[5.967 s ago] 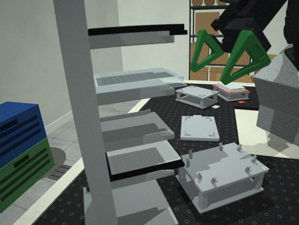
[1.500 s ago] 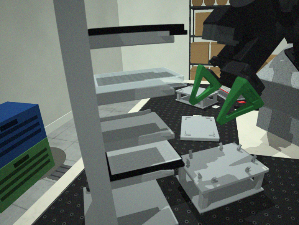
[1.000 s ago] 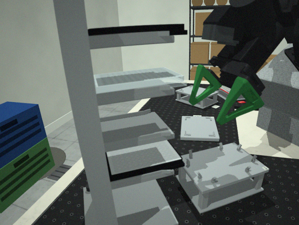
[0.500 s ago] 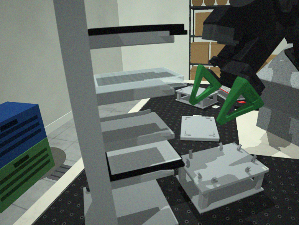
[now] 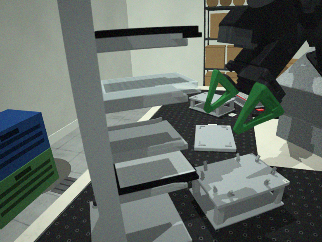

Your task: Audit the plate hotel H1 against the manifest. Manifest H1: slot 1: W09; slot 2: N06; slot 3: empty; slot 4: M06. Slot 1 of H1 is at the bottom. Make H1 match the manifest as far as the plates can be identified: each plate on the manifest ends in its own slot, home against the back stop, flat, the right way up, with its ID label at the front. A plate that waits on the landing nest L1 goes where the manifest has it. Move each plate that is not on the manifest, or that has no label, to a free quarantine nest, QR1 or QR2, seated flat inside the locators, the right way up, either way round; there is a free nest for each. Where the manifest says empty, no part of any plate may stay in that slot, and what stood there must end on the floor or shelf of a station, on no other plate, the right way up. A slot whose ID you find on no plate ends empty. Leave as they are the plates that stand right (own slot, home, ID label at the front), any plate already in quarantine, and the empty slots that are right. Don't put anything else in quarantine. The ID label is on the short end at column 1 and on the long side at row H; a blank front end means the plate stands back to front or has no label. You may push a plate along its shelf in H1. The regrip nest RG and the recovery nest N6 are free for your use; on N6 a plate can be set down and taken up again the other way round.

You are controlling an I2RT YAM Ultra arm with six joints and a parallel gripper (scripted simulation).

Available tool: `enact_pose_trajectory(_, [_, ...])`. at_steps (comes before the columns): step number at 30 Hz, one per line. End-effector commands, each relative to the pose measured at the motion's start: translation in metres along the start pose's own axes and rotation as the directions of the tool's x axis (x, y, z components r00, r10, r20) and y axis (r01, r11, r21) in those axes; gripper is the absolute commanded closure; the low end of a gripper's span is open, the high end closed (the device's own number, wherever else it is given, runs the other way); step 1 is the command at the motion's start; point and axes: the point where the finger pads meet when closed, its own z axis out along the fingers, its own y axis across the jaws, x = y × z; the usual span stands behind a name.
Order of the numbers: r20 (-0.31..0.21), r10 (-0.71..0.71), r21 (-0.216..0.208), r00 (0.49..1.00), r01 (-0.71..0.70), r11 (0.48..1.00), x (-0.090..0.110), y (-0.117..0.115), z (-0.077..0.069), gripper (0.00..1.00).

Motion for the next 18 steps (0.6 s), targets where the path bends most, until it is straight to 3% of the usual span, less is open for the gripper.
enact_pose_trajectory(1, [0.055,0.017,-0.016,0.998,-0.016,1.000,-0.024,0.006,0.000,0.00])
enact_pose_trajectory(12, [0.055,0.017,-0.016,0.998,-0.016,1.000,-0.024,0.006,0.000,0.00])
enact_pose_trajectory(13, [0.074,0.025,-0.023,0.997,-0.023,0.999,-0.030,0.008,-0.005,0.00])
enact_pose_trajectory(16, [0.069,0.024,-0.019,0.997,-0.023,1.000,-0.025,0.007,-0.006,0.00])
enact_pose_trajectory(17, [0.036,0.012,-0.012,0.999,-0.011,1.000,-0.007,0.004,-0.008,0.00])
enact_pose_trajectory(18, [0.036,0.013,-0.012,0.999,-0.013,1.000,-0.006,0.004,-0.009,0.00])
